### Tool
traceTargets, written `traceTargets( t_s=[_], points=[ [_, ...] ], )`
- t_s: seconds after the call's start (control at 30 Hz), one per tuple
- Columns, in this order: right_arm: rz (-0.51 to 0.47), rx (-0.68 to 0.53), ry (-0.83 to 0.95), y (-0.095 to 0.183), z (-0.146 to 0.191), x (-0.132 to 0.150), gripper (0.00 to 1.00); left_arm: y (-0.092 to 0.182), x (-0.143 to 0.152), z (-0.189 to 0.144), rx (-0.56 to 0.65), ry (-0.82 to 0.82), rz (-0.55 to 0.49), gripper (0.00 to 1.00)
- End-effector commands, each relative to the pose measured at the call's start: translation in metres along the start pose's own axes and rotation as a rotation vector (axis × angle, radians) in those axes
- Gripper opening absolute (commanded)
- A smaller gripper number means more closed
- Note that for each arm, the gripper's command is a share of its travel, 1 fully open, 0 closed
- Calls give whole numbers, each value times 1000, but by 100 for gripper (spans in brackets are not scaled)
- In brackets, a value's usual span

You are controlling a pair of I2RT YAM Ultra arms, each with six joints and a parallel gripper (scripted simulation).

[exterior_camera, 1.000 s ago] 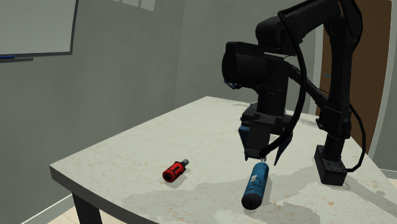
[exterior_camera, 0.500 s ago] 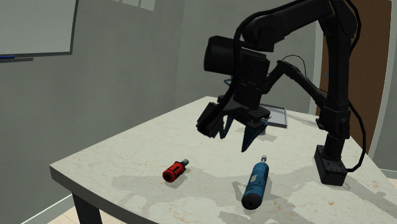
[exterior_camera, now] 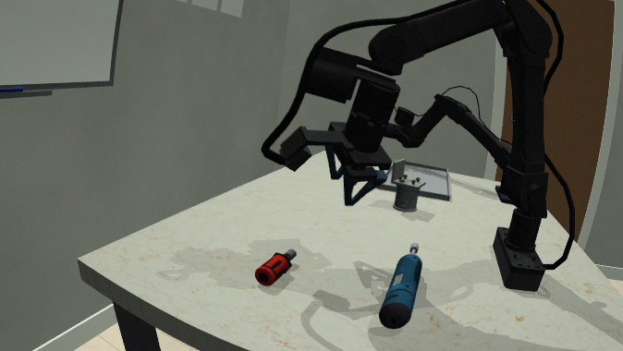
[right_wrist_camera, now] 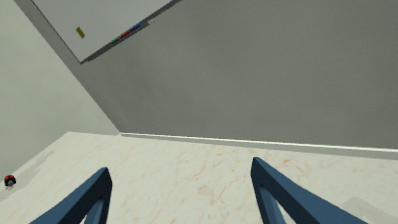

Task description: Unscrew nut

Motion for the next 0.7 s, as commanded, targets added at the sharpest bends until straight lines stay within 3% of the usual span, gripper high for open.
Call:
traceTargets(
  t_s=[0.0,0.1,0.4,0.57,0.67],
  points=[
    [-28,-17,77,-3,9,-32,86,5,-12,-7,59,-60,-23,65],
    [-28,-17,77,-3,9,-32,86,10,4,-35,132,-196,-16,65],
    [-28,-17,77,-3,9,-32,86,-14,29,-89,260,-454,84,65],
    [-28,-17,77,-3,9,-32,86,-12,23,-85,306,-504,77,65],
    [-28,-17,77,-3,9,-32,86,-8,45,-107,375,-624,96,65]
  ],
)
Point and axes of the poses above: on each arm, the point where the finger pads meet when closed, its own y axis back along the fingers, its own z axis across the jaws, x = y × z, the point moved 9 cm from there along y, back along the fingers, and after that the axes turned 5 degrees about y, right-handed, at the moved point
